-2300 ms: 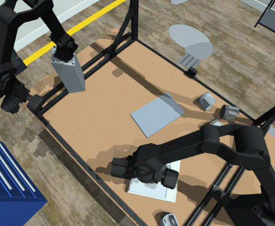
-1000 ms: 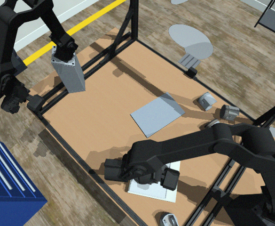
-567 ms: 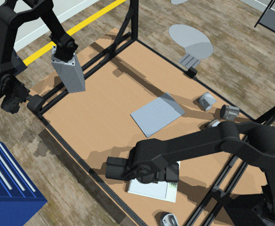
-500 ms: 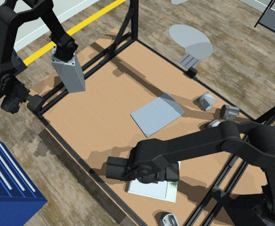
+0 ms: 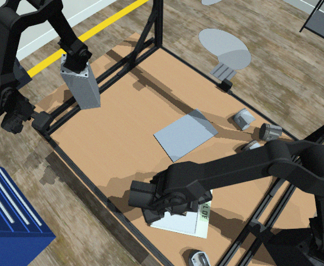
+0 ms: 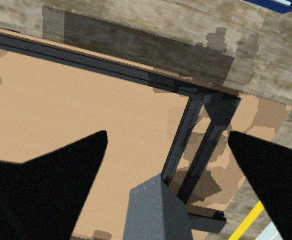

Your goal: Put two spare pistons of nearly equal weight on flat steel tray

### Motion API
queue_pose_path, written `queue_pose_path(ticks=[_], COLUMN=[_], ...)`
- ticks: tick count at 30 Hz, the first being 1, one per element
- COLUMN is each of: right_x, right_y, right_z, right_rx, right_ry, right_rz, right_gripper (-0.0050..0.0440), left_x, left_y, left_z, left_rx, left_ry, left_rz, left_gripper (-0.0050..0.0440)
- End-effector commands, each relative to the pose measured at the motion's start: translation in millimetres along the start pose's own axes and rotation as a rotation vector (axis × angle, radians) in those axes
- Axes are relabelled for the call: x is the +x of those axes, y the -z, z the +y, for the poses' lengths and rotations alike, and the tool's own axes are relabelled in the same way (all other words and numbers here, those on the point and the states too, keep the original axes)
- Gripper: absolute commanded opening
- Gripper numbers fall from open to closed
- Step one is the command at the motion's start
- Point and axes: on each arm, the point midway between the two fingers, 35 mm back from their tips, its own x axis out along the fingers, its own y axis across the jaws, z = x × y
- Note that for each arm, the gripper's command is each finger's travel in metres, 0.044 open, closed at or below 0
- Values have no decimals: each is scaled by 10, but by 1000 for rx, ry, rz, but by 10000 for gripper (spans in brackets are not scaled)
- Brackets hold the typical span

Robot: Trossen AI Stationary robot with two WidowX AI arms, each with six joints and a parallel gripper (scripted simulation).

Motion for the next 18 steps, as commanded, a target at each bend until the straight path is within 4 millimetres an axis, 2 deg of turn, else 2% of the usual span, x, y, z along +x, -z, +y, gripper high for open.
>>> queue_pose_path(ticks=[1, 13, 18], right_x=[1, 1, 1], right_y=[3, 3, 3], right_z=[3, 3, 3], right_rx=[0, 0, 0], right_ry=[-2, -2, -2], right_rz=[1, 1, 1], right_gripper=[440, 440, 440], left_x=[-9, -9, -9], left_y=[-2, -2, -2], left_z=[-23, -23, -23], left_rx=[-80, -395, -473], left_ry=[-16, -71, -85], left_rz=[4, 17, 20], left_gripper=[378, 378, 378])
